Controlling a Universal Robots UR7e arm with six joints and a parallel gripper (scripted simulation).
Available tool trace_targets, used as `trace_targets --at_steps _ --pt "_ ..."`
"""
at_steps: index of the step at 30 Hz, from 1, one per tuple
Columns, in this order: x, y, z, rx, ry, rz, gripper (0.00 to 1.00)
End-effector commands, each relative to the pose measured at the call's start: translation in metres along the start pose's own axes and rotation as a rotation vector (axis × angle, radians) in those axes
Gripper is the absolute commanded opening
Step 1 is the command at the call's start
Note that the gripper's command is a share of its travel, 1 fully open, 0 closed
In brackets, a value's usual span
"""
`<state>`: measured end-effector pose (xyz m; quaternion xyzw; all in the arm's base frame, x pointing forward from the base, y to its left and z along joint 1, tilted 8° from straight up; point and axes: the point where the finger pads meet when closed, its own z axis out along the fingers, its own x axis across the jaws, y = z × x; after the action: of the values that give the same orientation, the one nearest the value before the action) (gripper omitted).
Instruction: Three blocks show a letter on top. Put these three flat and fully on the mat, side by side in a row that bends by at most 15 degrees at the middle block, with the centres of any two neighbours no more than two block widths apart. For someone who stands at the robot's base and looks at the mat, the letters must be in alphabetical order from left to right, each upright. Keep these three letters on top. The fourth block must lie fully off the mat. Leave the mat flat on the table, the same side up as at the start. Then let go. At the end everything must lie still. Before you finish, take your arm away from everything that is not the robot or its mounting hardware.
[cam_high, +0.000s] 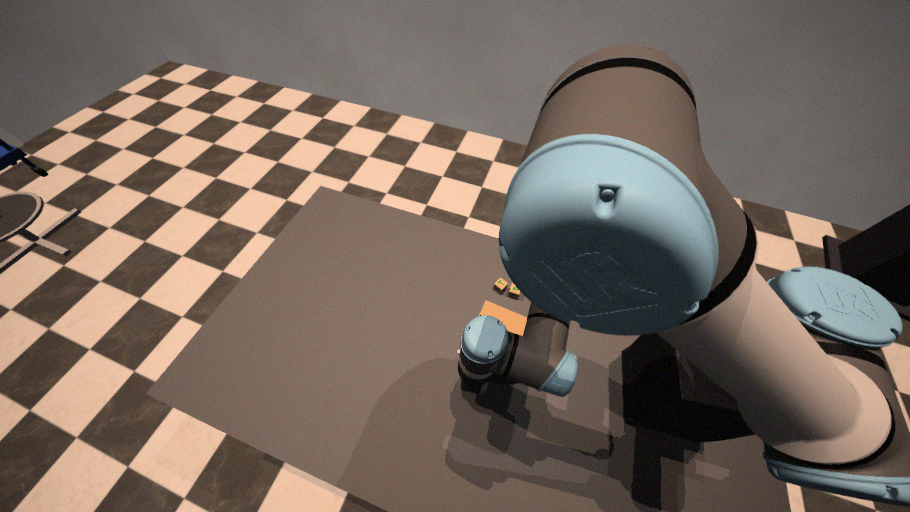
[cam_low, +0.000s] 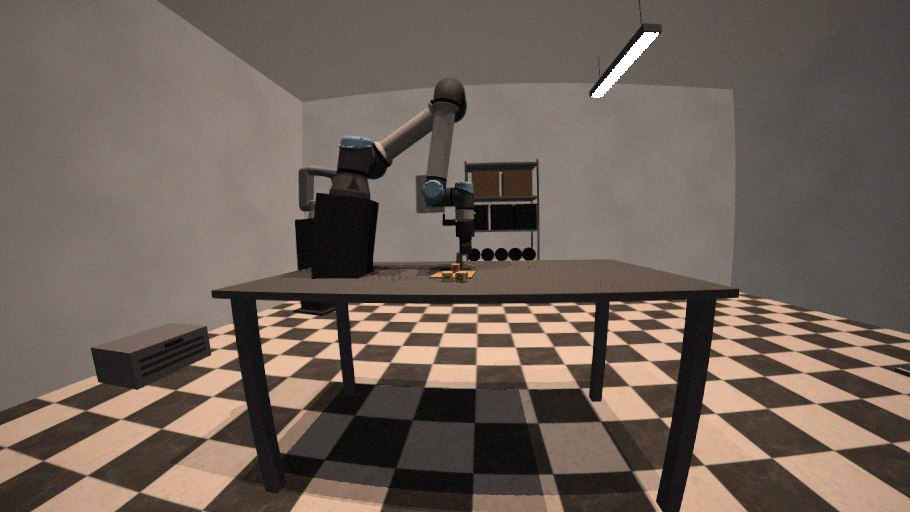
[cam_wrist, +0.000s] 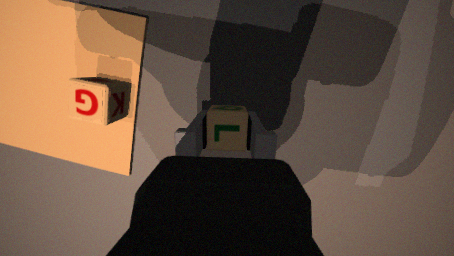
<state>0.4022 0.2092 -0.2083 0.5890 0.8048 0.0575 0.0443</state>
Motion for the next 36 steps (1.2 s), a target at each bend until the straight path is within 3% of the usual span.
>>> trace_targets --at_steps 1,36 --pt "0.0004 0.0010 -0.0002 -0.002 -0.001 -0.001 0.57" --pt "0.0006 -0.0004 -0.0036 0.000 -0.001 -0.001 0.57"
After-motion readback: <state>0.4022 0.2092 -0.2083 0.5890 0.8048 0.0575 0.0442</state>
